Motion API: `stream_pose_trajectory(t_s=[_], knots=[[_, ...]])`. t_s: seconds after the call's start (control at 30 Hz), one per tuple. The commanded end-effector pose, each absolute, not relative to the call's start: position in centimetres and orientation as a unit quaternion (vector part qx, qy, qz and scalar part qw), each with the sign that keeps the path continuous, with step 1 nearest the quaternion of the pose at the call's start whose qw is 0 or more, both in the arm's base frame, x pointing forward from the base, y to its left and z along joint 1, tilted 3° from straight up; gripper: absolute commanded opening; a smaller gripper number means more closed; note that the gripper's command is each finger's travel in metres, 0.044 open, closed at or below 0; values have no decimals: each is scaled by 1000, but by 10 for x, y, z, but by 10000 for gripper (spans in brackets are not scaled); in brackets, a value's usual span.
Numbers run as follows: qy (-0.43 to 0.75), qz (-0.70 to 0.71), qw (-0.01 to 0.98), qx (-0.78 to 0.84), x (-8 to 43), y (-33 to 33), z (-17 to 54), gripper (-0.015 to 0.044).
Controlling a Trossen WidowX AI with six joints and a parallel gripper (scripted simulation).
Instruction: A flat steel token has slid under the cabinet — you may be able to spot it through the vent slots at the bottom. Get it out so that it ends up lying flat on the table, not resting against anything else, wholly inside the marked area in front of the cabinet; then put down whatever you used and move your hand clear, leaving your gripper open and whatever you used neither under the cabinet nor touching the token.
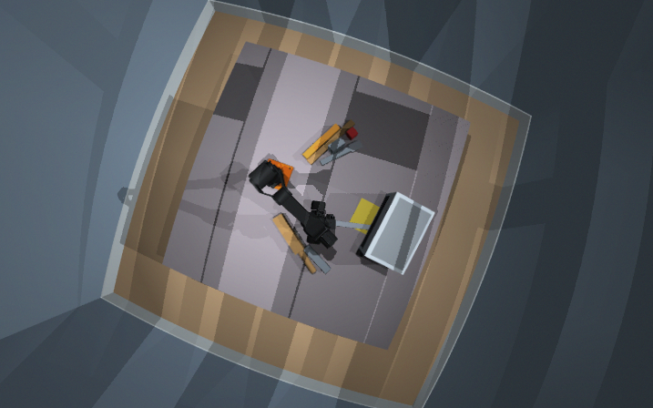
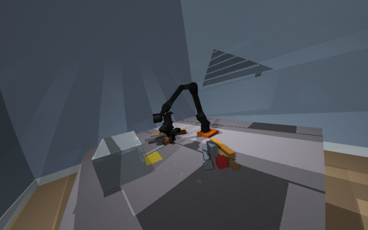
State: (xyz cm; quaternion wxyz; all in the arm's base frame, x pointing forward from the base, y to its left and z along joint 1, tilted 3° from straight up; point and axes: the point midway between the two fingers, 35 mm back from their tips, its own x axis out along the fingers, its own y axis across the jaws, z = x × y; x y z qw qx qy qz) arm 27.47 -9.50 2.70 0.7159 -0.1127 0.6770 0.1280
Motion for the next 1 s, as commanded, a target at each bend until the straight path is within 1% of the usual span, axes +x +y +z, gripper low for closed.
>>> stream_pose_trajectory(t_s=[0.0,0.67,0.97], knots=[[678,128,715,-113,267,-98,26,0],[679,128,714,-113,237,-110,23,0],[678,127,715,-112,240,-113,25,0]])
